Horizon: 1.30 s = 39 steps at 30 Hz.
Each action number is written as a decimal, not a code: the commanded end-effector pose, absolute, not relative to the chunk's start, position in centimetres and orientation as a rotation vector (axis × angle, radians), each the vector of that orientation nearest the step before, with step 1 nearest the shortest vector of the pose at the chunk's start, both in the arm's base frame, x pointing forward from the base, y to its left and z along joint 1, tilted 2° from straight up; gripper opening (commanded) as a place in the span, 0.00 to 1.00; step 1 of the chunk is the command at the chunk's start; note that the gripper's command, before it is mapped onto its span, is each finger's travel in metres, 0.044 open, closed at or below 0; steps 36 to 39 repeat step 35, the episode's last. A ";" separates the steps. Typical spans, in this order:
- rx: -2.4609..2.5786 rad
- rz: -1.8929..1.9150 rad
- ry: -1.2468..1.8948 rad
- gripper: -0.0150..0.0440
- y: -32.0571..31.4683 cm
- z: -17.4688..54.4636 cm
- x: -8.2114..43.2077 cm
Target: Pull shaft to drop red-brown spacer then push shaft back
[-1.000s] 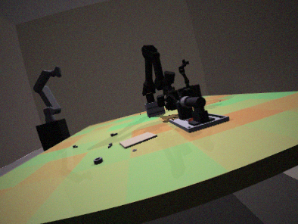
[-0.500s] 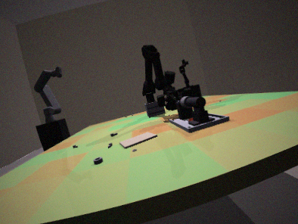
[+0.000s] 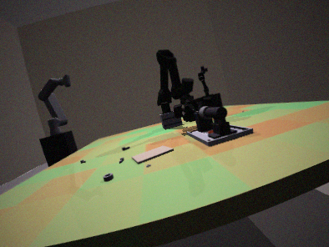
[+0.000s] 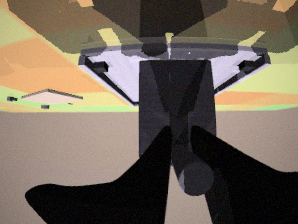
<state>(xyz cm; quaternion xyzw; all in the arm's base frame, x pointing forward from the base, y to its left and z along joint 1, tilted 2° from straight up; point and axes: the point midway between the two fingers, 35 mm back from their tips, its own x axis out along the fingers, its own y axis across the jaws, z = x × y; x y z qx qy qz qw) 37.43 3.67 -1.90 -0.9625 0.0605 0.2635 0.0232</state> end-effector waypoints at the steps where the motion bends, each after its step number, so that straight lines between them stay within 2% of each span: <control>1: -2.983 0.815 0.188 0.25 3.6 -1.9 37.7; 22: -2.983 0.814 0.188 0.25 3.5 -1.8 38.2; 35: -2.980 0.818 0.187 0.83 3.7 -1.8 37.7; 39: -2.980 0.818 0.187 0.83 3.7 -1.8 37.7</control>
